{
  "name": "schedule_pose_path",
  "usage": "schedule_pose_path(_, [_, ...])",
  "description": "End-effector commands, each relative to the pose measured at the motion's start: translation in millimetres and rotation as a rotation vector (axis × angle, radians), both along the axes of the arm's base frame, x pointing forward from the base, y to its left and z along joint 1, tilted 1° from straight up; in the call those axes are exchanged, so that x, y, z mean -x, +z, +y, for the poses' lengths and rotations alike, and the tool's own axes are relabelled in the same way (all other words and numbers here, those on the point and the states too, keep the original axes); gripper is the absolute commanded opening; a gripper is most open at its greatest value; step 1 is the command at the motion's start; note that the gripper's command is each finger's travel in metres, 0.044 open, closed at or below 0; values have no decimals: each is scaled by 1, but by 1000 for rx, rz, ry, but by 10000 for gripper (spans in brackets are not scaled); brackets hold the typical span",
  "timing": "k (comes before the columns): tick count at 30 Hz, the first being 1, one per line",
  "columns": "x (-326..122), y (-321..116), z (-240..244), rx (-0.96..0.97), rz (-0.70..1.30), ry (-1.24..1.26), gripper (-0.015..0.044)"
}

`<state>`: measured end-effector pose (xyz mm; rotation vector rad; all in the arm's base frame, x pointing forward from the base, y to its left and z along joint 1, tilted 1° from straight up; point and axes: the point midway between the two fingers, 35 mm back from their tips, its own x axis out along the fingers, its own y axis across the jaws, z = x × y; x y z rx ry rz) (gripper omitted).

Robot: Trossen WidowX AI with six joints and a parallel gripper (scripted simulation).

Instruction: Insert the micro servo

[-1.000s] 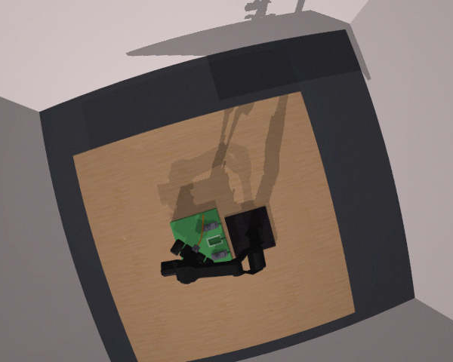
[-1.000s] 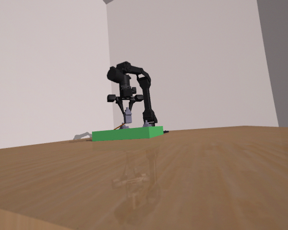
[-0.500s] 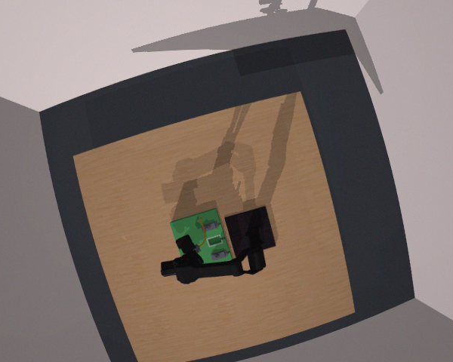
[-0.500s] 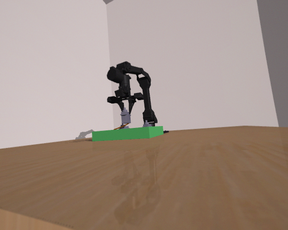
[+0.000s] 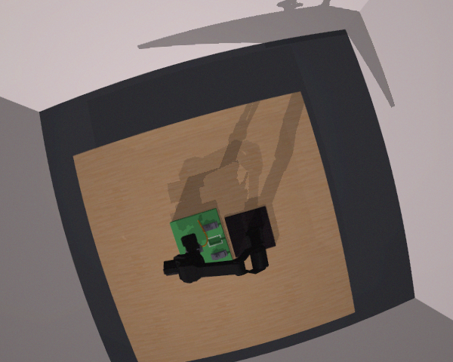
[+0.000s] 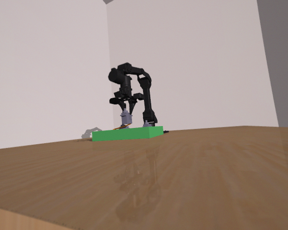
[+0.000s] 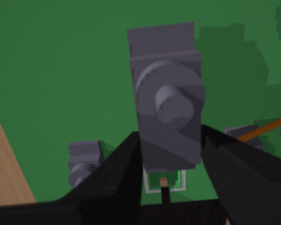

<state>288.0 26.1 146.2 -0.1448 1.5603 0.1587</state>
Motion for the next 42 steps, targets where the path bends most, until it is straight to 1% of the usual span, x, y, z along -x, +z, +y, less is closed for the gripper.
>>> schedule_pose_path(1, [13,2,-3,0,-8,-7,0])
schedule_pose_path(21, [95,1,-19,1,-2,-7,0])
schedule_pose_path(42, [95,-20,-19,1,-2,-7,0])
